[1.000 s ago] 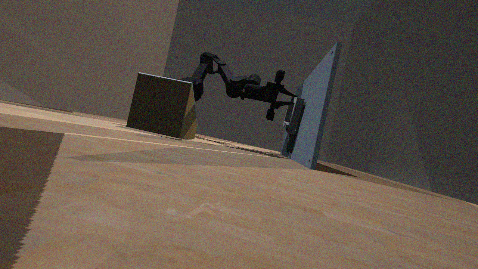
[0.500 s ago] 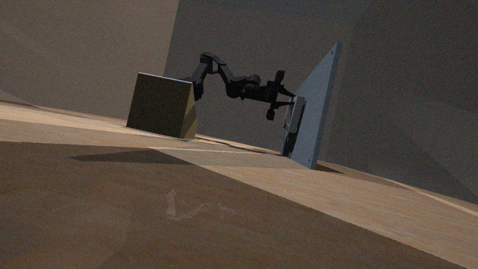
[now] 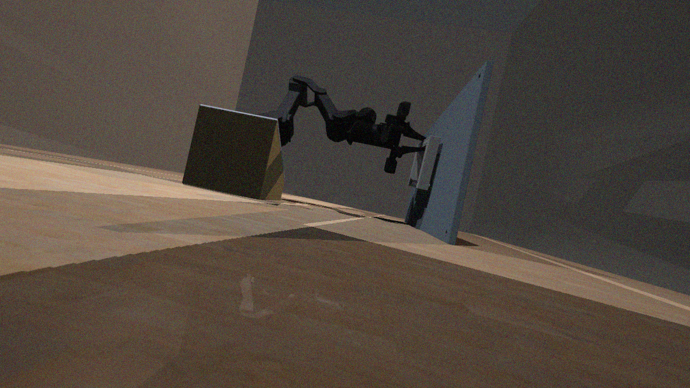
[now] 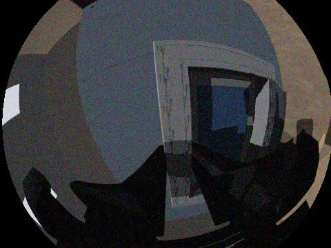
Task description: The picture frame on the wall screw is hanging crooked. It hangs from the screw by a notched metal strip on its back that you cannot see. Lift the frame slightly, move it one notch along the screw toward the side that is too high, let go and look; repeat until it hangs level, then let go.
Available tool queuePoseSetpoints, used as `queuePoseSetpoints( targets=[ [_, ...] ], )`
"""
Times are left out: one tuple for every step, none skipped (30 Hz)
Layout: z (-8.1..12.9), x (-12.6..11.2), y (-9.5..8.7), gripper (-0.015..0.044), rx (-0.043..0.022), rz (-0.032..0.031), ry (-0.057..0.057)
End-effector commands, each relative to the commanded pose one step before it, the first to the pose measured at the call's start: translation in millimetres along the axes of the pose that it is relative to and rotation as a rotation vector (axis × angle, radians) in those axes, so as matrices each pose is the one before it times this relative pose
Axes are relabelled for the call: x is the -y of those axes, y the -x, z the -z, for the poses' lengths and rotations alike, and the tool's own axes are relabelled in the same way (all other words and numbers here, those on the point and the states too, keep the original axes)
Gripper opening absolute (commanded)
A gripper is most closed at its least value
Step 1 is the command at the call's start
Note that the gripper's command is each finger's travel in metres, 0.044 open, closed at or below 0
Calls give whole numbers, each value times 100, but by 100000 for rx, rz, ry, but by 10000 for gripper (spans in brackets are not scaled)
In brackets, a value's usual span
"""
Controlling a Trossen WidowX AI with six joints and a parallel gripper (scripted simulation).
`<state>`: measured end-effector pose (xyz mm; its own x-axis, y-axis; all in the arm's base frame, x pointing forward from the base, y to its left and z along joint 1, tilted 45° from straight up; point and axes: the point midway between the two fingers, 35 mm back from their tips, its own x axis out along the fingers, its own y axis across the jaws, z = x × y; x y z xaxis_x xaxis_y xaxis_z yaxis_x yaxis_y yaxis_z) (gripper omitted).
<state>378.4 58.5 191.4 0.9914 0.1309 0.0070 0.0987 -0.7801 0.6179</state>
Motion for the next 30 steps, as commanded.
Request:
queuePoseSetpoints(
  targets=[
    [7,45,-2,0,25,-34,2319],
    [0,0,0,0,0,0,0],
    [2,6,-1,0,6,1,785],
    [2,6,-1,0,6,1,785],
    [4,11,-2,0,8,1,1046],
    [0,0,0,0,0,0,0],
    [1,5,0,0,4,1,523],
    [1,5,0,0,4,1,523],
    [3,10,-1,0,8,1,1046],
    [0,0,0,0,0,0,0],
    [2,6,-1,0,4,1,523],
    [2,6,-1,0,4,1,523],
    [3,10,-1,0,8,1,1047],
    [0,0,0,0,0,0,0],
    [2,6,-1,0,4,1,523],
    [2,6,-1,0,4,1,523],
    [0,0,0,0,0,0,0],
    [2,6,-1,0,6,1,785],
    [2,6,-1,0,6,1,785],
    [0,0,0,0,0,0,0],
    [2,6,-1,0,6,1,785],
    [2,6,-1,0,6,1,785],
    [4,13,-1,0,8,1,1046],
    [0,0,0,0,0,0,0],
    [3,10,-1,0,4,1,530],
    [-14,-38,2,26,1,77,-1925],
    [0,0,0,53,0,0,0],
    [0,0,0,79,0,0,0],
    [0,0,0,105,0,0,0],
    [0,0,0,131,0,0,0]
  ],
)
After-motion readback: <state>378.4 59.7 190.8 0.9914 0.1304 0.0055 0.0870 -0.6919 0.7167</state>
